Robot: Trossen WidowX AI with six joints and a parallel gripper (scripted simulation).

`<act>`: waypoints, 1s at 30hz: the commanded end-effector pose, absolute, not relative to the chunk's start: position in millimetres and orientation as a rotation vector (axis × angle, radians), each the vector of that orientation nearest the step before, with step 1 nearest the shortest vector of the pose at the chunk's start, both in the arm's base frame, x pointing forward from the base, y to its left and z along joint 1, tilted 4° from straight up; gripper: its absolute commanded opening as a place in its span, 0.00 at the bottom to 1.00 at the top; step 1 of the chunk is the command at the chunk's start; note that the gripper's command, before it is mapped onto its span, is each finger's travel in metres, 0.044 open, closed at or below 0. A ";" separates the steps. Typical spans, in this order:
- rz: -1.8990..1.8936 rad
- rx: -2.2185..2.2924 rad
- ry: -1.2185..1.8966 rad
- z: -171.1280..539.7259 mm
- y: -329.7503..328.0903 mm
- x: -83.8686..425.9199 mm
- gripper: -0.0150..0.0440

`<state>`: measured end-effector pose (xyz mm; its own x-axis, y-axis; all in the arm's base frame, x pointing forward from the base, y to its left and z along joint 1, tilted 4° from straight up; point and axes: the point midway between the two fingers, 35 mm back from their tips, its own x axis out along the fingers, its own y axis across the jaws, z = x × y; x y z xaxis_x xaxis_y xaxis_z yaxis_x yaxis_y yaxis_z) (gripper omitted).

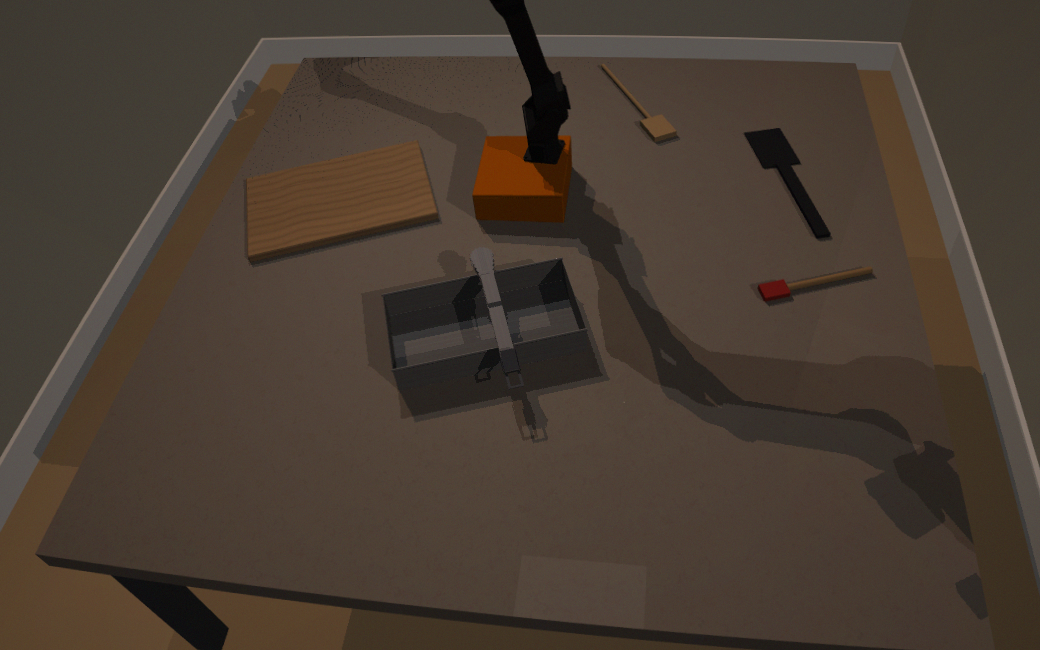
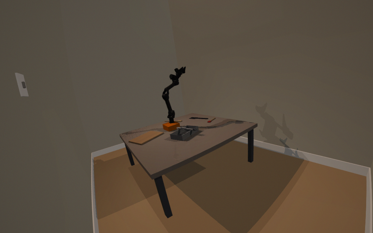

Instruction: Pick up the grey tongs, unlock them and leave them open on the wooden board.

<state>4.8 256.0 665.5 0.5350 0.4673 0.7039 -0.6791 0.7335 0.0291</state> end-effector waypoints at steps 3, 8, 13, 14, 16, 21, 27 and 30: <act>0.692 0.296 -0.737 663.3 261.0 6.7 0.80; 0.680 0.218 -0.742 654.9 279.1 14.5 0.69; 0.649 0.138 -0.718 638.6 302.0 35.4 0.69; 0.648 0.110 -0.711 633.8 309.3 39.5 0.69; 0.644 0.041 -0.693 621.1 326.7 50.8 0.69; 0.612 -0.096 -0.651 592.6 355.2 85.7 0.69; 0.581 -0.267 -0.542 545.5 385.5 138.0 0.69; 0.565 -0.354 -0.468 516.9 396.7 169.1 0.69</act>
